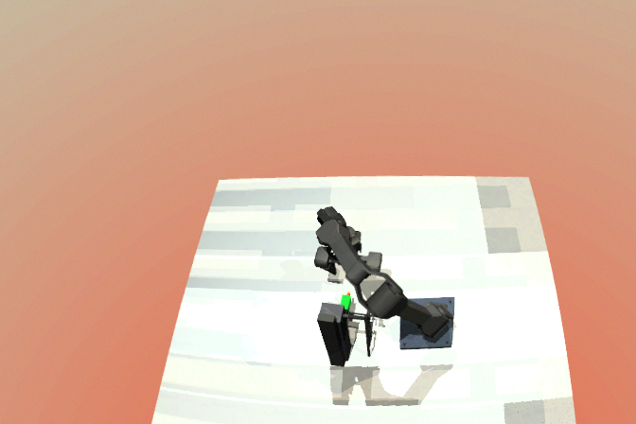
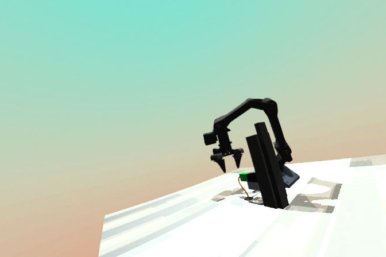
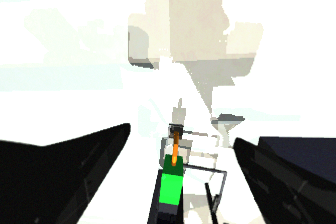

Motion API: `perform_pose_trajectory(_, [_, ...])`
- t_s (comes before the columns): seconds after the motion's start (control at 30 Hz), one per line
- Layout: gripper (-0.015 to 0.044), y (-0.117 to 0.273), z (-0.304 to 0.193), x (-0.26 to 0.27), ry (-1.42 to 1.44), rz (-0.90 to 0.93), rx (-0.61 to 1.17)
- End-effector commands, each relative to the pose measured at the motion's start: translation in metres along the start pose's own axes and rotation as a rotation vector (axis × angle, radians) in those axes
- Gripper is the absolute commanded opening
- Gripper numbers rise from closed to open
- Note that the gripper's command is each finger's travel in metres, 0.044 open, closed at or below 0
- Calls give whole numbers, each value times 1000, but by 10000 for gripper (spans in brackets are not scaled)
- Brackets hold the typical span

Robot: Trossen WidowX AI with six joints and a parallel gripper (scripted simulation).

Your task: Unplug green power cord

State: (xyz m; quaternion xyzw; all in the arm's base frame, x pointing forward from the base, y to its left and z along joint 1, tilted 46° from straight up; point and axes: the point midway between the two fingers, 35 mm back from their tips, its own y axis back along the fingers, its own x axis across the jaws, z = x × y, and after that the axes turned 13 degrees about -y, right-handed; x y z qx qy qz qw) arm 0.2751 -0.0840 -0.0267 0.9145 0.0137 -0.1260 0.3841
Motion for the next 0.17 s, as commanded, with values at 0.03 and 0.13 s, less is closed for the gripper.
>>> perform_pose_trajectory(0.03, [440,1,1,0,6,-1,-4])
perform_pose_trajectory(0.13, [440,1,1,0,6,-1,-4])
